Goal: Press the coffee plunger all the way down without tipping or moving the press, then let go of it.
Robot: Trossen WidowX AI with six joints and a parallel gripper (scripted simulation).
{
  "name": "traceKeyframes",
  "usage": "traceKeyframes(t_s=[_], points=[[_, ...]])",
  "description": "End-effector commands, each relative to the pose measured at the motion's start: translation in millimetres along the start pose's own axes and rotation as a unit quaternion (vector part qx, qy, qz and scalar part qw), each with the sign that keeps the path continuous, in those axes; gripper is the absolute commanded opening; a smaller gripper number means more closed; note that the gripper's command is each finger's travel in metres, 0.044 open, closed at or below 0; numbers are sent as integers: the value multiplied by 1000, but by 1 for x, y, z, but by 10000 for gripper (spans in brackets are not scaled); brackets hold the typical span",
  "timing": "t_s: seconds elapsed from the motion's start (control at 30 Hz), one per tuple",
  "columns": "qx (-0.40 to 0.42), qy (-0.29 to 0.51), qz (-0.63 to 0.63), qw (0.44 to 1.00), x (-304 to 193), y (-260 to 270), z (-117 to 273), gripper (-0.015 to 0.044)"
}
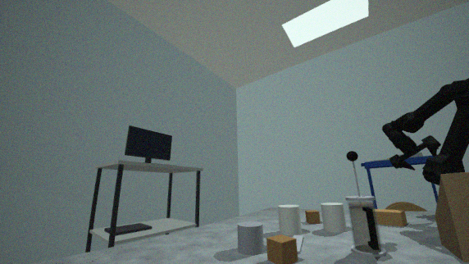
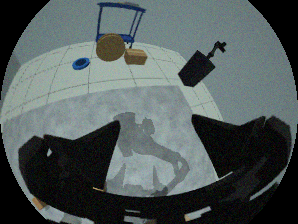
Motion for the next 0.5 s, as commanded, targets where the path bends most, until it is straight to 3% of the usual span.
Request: traceKeyframes(t_s=[0.0, 0.2, 0.47], points=[[34, 0, 5, 999, -1, 13, 1, 440], [91, -3, 20, 996, -3, 33, 6, 440], [240, 1, 83, 967, -19, 91, 38, 440]])
Point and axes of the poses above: the point midway between the two fingers, 35 mm back from their tips, its own z axis back along the fingers, its own y axis across the jaws, x = y × z, the point moved 6 cm from there along z, back along the fingers, and after that the axes turned 6 degrees about z, right-handed, at the moved point
